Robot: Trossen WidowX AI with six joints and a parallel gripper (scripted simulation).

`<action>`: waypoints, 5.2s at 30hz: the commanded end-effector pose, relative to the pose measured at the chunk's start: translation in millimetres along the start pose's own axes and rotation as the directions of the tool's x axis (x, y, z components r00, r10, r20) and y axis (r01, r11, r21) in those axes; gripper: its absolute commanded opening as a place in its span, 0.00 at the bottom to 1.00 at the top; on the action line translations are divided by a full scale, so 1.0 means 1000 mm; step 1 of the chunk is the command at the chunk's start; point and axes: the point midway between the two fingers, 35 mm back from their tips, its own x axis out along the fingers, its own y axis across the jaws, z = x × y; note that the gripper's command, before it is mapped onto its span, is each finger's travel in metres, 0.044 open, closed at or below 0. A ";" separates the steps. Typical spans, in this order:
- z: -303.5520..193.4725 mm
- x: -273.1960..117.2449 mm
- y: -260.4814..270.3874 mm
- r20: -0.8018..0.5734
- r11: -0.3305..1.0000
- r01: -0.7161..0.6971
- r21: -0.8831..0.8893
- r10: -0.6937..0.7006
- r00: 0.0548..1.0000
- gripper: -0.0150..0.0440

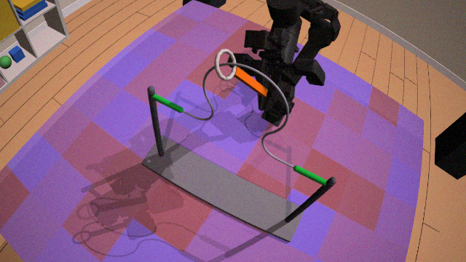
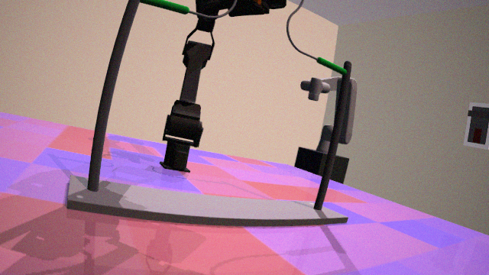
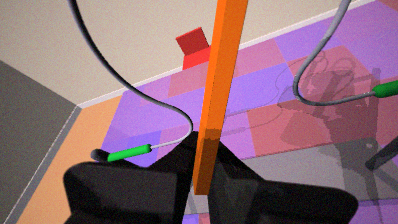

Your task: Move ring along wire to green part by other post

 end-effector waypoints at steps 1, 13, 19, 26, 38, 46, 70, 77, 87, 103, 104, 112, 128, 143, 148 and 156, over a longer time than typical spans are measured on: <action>0.000 0.000 -0.002 0.007 0.999 0.027 -0.047 -0.027 1.000 0.00; 0.001 0.000 -0.008 0.036 0.976 0.113 -0.186 -0.108 0.994 0.00; 0.001 0.000 -0.011 0.055 0.955 0.155 -0.254 -0.146 0.988 0.00; 0.002 0.000 -0.015 0.080 0.922 0.204 -0.329 -0.188 0.979 0.00; 0.005 0.000 -0.020 0.131 0.846 0.285 -0.450 -0.253 0.958 0.00; 0.007 -0.001 -0.024 0.169 0.783 0.336 -0.523 -0.291 0.942 0.00; 0.014 -0.004 -0.033 0.300 0.540 0.470 -0.698 -0.375 0.877 0.00; 0.017 -0.006 -0.035 0.341 0.457 0.502 -0.734 -0.390 0.855 0.00; 0.021 -0.008 -0.038 0.402 0.331 0.540 -0.773 -0.403 0.822 0.00; 0.028 -0.012 -0.040 0.498 0.119 0.585 -0.803 -0.405 0.767 0.00; 0.028 -0.012 -0.040 0.504 0.105 0.587 -0.803 -0.404 0.763 0.00; 0.032 -0.014 -0.041 0.552 -0.004 0.599 -0.801 -0.395 0.735 0.00; 0.039 -0.018 -0.041 0.640 -0.221 0.605 -0.765 -0.360 0.678 0.00; 0.046 -0.022 -0.039 0.714 -0.413 0.588 -0.695 -0.307 0.629 0.00; 0.048 -0.024 -0.038 0.737 -0.474 0.578 -0.665 -0.286 0.613 0.00; 0.051 -0.026 -0.036 0.769 -0.566 0.556 -0.608 -0.248 0.589 0.00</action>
